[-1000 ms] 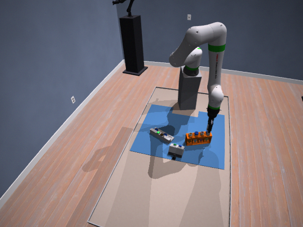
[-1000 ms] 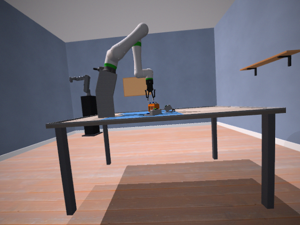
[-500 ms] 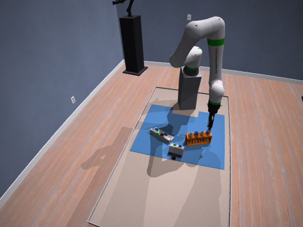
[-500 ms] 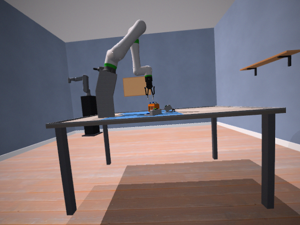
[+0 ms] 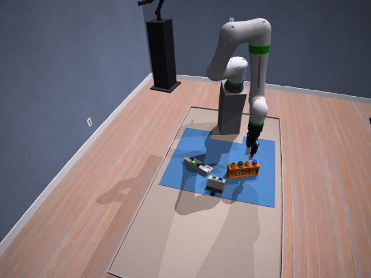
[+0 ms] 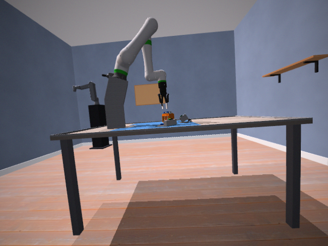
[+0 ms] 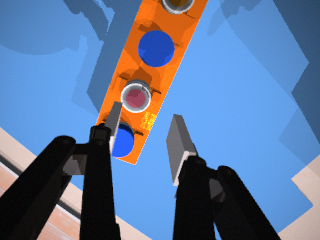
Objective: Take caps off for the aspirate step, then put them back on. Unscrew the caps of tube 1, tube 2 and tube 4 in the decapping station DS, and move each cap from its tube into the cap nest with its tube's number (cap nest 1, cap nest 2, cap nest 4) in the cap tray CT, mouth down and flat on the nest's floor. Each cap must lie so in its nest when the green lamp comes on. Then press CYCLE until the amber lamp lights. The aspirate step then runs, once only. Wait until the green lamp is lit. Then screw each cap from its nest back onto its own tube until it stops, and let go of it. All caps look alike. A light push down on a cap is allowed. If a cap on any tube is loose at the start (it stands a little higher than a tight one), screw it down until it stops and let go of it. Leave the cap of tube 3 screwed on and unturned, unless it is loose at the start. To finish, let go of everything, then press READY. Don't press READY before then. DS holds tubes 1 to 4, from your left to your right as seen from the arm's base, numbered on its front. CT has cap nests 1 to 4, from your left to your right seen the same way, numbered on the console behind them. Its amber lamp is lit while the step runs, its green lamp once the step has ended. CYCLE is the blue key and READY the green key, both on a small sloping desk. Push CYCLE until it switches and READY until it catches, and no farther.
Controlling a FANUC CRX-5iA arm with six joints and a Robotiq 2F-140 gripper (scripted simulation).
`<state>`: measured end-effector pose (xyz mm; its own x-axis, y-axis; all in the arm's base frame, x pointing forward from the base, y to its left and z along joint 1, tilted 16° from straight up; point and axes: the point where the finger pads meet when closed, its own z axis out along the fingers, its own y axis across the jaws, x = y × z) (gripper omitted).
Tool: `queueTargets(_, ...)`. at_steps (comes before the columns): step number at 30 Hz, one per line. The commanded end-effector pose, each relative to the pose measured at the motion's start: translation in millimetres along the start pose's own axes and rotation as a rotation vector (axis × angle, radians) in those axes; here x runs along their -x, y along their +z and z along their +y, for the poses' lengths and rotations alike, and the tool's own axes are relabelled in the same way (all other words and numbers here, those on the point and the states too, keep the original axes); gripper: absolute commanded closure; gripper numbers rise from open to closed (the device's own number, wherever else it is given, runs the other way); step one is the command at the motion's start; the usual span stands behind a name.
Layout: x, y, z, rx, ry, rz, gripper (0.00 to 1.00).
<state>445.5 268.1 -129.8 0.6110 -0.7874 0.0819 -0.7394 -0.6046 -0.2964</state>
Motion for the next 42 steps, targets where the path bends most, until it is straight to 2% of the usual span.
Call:
queueTargets(1,-19.0,0.0,7.6,0.021,-0.215,-0.031,0.71)
queueTargets(2,-26.5,0.1,11.4,0.02,-0.298,-0.032,0.71)
queueTargets(4,-26.5,0.1,11.4,0.02,-0.298,-0.032,0.71)
queueTargets(6,-41.4,0.4,18.8,0.017,-0.465,-0.034,0.71)
queueTargets(7,-41.4,0.4,18.8,0.017,-0.465,-0.034,0.71)
queueTargets(10,-56.3,0.6,26.2,0.015,-0.62,-0.035,0.71)
queueTargets(19,-108.5,1.5,52.2,0.015,-0.62,-0.035,0.71)
queueTargets(21,-108.5,1.5,52.2,0.015,-0.62,-0.035,0.71)
queueTargets(26,-145.8,2.1,70.8,0.015,-0.62,-0.035,0.71)
queueTargets(31,-168.2,2.4,82.0,0.015,-0.62,-0.035,0.71)
queueTargets(34,-190.5,2.8,93.1,0.015,-0.62,-0.035,0.71)
queueTargets(38,-198.0,2.9,96.8,0.015,-0.62,-0.035,0.71)
queueTargets(42,-227.8,3.4,111.7,0.015,-0.62,-0.035,0.71)
